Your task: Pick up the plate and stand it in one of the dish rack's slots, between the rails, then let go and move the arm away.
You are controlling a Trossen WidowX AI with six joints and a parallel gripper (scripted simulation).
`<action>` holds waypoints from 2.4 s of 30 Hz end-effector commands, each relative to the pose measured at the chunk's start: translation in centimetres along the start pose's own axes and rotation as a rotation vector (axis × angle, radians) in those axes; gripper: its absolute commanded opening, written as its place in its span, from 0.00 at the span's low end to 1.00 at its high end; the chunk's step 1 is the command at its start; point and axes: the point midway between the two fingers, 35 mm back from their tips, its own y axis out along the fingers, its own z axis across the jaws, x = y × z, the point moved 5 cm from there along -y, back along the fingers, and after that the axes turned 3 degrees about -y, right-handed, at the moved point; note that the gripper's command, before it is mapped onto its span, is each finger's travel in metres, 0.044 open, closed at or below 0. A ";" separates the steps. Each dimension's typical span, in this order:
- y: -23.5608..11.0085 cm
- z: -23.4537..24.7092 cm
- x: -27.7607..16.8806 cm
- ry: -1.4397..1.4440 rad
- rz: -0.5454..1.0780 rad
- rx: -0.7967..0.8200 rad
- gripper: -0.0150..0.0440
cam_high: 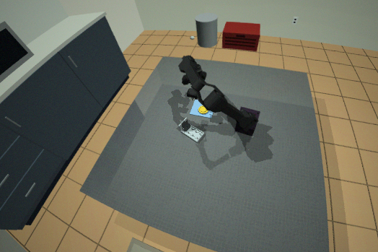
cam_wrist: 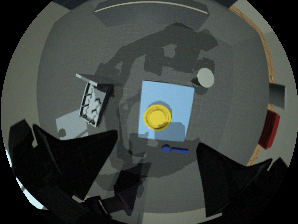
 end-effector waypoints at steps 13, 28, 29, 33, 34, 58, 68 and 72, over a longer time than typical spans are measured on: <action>10.5 0.1 -2.8 0.002 0.014 0.044 0.93; 12.1 0.2 -2.7 0.003 0.013 0.044 0.93; 12.3 0.2 -2.7 0.003 0.013 0.044 0.93; 12.9 0.2 -2.7 0.003 0.013 0.044 0.93; 13.1 0.2 -2.7 0.003 0.013 0.044 0.93; 16.7 0.3 -2.6 0.003 0.012 0.048 0.93; 16.7 0.3 -2.6 0.003 0.012 0.048 0.87; 16.7 0.3 -2.6 0.003 0.012 0.048 0.83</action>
